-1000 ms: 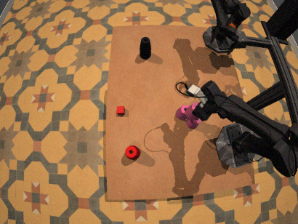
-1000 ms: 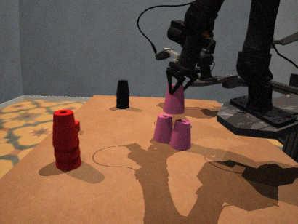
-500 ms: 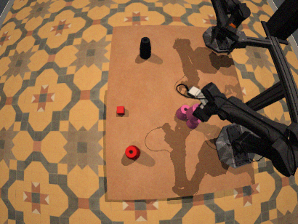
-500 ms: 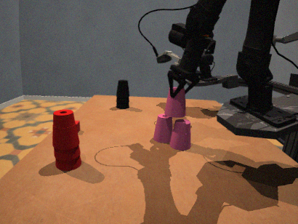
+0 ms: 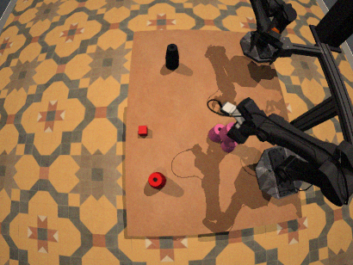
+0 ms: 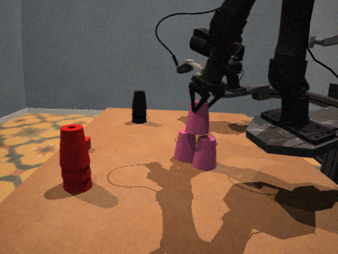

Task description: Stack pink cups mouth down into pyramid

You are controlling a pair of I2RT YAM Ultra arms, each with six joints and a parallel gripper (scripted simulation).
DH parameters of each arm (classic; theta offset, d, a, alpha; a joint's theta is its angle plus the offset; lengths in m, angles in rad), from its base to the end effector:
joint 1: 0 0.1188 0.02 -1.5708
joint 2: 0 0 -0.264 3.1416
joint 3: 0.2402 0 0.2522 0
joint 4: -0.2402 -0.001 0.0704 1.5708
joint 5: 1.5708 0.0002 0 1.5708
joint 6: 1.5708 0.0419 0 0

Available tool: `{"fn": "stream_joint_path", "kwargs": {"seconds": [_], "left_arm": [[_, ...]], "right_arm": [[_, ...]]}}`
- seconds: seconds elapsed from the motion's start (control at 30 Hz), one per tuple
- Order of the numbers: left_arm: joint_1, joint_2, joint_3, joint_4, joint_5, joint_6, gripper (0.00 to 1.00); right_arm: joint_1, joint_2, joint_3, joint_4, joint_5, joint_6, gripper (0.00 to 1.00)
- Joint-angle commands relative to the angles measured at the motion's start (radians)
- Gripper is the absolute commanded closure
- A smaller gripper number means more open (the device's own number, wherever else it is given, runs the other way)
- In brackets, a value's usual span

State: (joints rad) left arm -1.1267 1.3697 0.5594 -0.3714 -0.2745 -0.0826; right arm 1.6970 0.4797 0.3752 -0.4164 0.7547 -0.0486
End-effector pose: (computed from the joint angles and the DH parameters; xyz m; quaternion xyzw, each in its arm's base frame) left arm 0.1063 -0.1946 0.1388 0.4617 0.8556 0.0016 0.2339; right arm 0.0120 0.1256 0.2244 -0.4976 0.6585 0.1254 0.5505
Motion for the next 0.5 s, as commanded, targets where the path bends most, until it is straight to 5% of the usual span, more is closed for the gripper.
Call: {"fn": "stream_joint_path", "kwargs": {"seconds": [0.0,0.47], "left_arm": [[0.008,0.008,-0.004,0.043,0.009,0.010,1.00],[0.013,0.017,-0.032,0.076,0.012,0.015,1.00]], "right_arm": [[0.010,-0.021,0.007,0.027,0.010,-0.007,0.00],[0.010,-0.021,0.007,0.027,0.010,-0.007,0.00]]}}
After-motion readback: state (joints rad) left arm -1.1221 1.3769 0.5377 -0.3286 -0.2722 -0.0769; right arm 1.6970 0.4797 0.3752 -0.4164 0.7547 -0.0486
